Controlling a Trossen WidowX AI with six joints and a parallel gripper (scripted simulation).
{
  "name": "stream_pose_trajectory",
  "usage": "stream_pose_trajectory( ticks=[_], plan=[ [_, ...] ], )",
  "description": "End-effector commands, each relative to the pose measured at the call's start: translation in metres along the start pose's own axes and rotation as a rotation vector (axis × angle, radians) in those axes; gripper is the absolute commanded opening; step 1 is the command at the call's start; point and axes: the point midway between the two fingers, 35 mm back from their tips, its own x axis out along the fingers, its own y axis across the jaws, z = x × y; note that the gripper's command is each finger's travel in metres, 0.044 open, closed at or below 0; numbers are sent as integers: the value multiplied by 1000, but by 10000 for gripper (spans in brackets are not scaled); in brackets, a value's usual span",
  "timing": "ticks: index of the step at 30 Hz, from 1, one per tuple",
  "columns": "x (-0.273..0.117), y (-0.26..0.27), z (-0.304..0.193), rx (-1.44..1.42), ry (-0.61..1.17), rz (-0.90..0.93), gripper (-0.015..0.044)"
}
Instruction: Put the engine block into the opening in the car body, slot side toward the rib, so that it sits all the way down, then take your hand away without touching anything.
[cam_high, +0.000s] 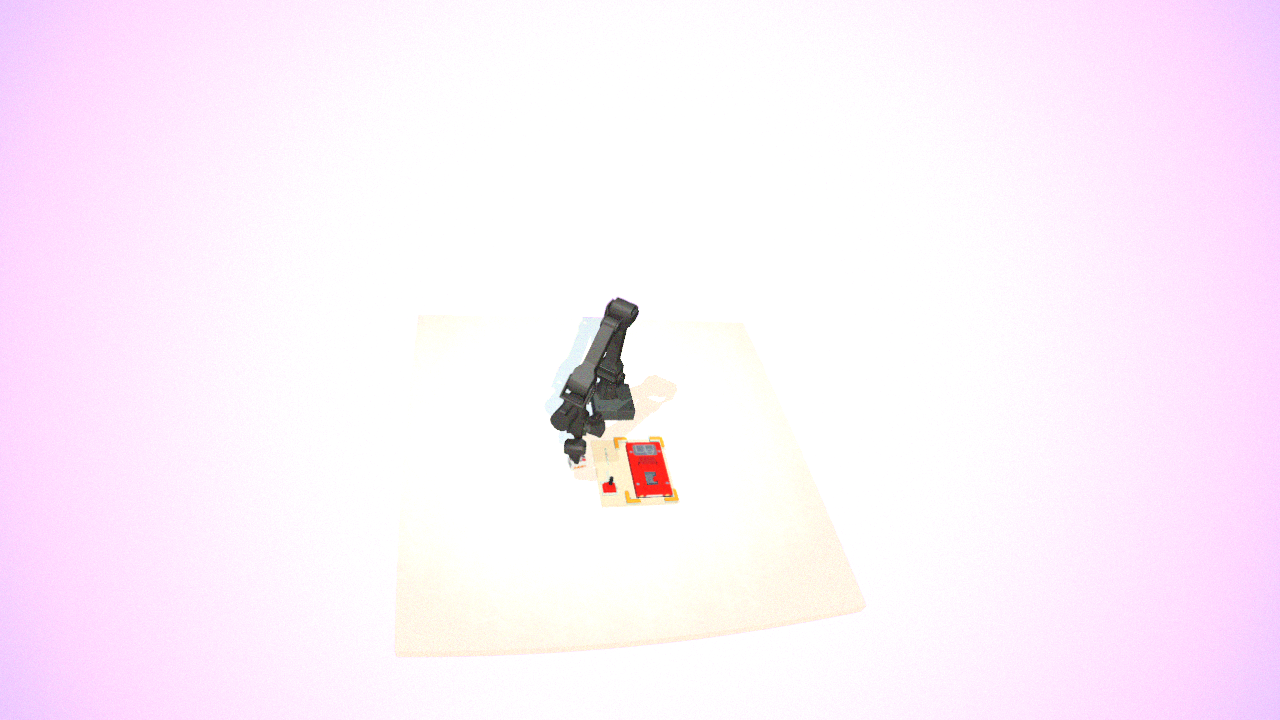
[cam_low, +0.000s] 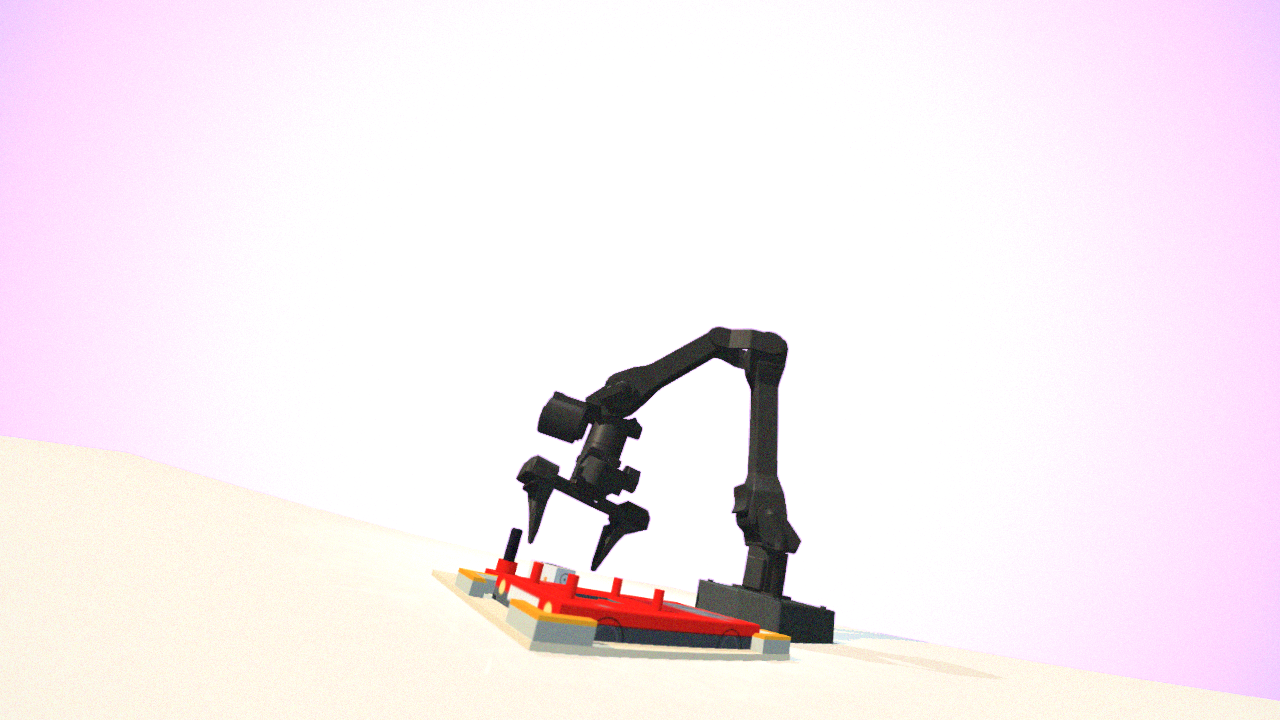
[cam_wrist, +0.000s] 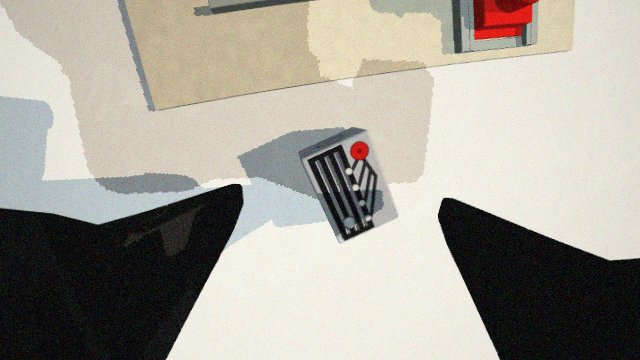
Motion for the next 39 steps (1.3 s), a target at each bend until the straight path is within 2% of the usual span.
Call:
stream_pose_trajectory(
  ticks=[1, 12, 25, 39],
  plan=[
    [-6, -4, 2, -135, 40, 54, 440],
    [-19, -8, 8, -445, 106, 202, 440],
    [-17, -18, 10, -450, 107, 203, 440],
    [8, -14, 6, -450, 107, 203, 440]
  ],
)
